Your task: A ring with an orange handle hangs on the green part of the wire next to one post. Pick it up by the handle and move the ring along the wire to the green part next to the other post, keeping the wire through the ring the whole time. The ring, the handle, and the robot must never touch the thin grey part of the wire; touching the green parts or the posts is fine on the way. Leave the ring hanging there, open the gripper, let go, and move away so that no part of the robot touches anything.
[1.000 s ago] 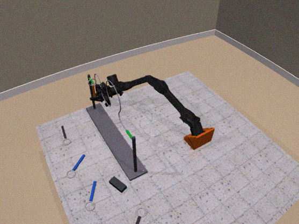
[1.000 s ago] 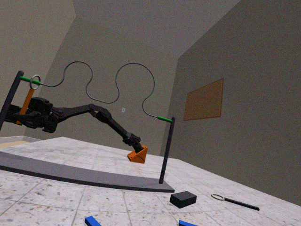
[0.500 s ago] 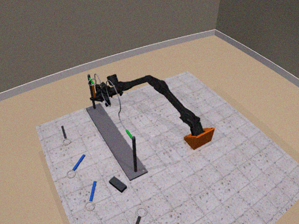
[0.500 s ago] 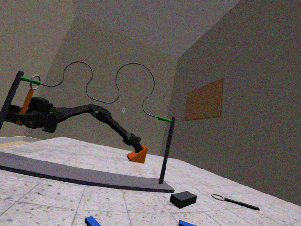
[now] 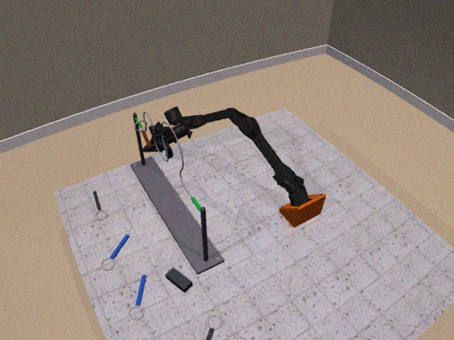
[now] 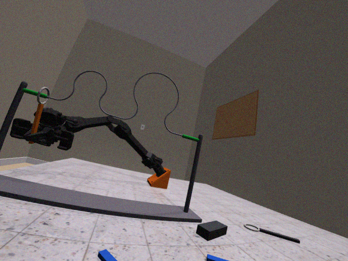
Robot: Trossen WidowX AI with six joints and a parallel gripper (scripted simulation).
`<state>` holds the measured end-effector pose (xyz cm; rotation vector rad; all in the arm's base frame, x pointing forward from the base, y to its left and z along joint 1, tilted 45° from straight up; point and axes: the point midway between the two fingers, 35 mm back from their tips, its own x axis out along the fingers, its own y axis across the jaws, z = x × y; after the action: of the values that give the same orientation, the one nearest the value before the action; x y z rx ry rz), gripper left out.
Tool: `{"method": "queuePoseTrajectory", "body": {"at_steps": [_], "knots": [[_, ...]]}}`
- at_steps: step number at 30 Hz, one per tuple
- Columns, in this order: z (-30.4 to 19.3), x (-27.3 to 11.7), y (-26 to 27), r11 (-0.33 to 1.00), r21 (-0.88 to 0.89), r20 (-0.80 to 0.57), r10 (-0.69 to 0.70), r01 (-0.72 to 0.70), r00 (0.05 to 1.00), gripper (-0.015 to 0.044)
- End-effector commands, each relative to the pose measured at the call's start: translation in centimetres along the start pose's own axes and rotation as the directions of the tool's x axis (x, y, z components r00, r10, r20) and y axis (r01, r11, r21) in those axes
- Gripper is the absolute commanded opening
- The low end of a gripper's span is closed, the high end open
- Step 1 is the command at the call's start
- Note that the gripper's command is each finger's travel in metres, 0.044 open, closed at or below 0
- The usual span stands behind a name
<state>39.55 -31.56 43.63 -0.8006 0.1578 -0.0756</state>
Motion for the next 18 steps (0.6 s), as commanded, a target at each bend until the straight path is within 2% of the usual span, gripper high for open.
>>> {"method": "queuePoseTrajectory", "body": {"at_steps": [1,15,18], "knots": [[0.1,-1.0,0.6,1.0,-0.002,-0.085,0.003,-0.003,0.996,-0.015],[0.6,-3.9,2.3,1.0,0.022,-0.318,0.016,-0.009,0.948,-0.015],[0.6,-4.0,2.7,0.999,0.037,-0.324,0.023,-0.012,0.946,-0.015]]}}
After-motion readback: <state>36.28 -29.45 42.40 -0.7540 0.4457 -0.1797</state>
